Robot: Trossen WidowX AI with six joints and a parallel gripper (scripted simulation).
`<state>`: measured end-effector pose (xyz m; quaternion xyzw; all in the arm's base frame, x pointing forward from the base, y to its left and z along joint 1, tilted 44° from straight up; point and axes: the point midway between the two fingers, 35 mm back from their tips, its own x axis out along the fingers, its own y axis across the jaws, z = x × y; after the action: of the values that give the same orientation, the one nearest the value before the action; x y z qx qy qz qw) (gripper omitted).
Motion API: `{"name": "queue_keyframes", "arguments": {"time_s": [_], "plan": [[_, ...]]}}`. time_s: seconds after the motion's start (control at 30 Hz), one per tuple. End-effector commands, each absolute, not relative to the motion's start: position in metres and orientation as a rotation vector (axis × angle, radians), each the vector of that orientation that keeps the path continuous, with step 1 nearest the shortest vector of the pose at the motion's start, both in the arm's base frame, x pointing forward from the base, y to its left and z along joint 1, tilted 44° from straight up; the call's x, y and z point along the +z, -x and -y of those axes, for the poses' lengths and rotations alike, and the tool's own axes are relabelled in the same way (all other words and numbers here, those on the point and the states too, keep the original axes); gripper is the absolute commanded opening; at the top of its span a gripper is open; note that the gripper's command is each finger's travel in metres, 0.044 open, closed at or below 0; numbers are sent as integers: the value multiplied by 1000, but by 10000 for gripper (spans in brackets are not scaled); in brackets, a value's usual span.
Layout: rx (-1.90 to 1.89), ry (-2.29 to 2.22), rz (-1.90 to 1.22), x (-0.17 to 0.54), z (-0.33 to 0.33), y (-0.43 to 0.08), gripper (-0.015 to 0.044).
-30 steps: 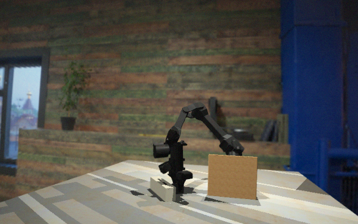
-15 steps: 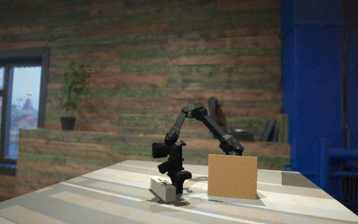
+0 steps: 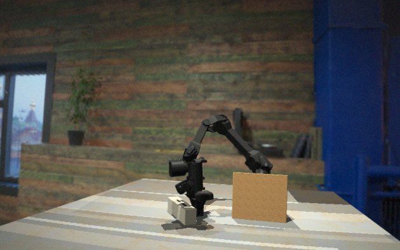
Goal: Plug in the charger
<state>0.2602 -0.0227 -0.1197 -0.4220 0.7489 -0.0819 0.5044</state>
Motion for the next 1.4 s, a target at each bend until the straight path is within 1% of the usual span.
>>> {"name": "queue_keyframes", "arguments": {"time_s": [0.0,1.37], "plan": [[-198,1009,-1802,-121,21,-263,0],[-198,1009,-1802,-126,16,-274,0]]}}
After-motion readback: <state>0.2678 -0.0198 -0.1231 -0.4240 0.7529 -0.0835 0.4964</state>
